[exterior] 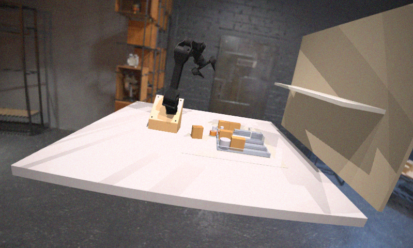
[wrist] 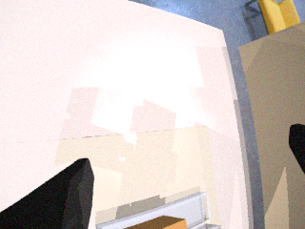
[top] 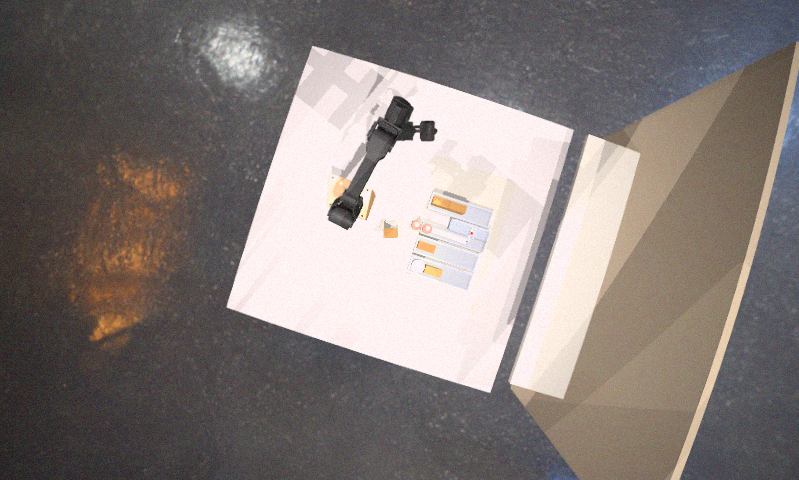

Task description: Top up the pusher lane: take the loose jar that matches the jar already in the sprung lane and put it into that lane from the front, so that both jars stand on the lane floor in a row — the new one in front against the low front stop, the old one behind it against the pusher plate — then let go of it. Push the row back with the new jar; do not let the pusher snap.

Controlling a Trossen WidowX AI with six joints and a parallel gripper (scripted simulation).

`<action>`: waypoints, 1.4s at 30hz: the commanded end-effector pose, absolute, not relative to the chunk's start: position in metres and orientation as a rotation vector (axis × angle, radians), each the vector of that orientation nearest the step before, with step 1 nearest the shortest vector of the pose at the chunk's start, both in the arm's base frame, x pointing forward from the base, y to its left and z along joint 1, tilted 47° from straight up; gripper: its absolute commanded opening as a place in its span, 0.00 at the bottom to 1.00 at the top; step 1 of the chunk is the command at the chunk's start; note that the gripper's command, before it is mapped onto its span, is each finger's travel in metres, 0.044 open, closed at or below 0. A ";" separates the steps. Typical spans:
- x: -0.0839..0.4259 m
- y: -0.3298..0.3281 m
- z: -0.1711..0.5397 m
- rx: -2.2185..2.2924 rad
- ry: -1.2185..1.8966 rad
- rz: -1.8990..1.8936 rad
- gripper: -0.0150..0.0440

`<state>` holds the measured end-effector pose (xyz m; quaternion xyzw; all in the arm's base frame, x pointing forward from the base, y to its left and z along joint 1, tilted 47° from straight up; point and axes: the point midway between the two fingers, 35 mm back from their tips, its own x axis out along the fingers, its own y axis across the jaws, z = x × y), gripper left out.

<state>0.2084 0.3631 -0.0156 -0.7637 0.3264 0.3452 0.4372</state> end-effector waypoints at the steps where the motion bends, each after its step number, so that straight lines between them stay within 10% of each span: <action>1: 0.253 0.306 -0.011 -1.709 1.011 0.639 1.00; 21: 0.294 -0.010 0.015 -0.631 1.509 -0.635 1.00; 42: 0.278 -0.052 -0.016 -0.584 1.512 -0.699 1.00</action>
